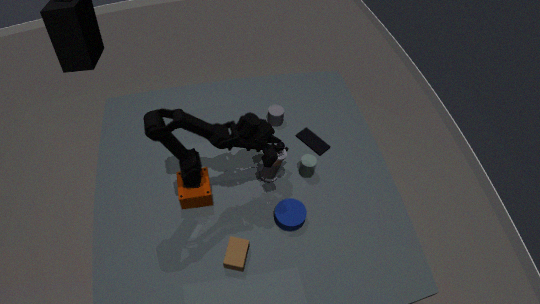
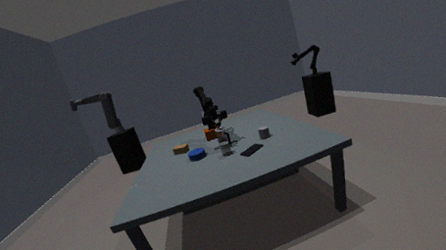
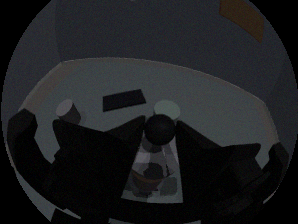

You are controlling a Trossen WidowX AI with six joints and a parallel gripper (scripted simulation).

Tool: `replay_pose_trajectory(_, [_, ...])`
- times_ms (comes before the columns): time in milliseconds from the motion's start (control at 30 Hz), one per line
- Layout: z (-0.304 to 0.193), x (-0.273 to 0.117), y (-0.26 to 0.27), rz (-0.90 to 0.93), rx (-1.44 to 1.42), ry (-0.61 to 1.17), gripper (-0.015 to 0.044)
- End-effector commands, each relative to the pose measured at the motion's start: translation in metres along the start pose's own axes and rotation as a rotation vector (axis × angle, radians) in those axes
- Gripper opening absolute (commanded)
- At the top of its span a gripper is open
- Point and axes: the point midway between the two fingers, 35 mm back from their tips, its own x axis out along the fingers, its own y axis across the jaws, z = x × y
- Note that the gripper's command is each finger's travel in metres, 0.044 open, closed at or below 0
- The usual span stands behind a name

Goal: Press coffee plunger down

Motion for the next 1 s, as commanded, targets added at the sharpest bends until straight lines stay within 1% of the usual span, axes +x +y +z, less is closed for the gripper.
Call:
replay_pose_trajectory(0, [-0.0107,0.0044,0.0,0.001,-0.008,0.043,0.0123])
replay_pose_trajectory(967, [-0.0065,0.0089,-0.0002,0.001,-0.008,0.042,0.0123])
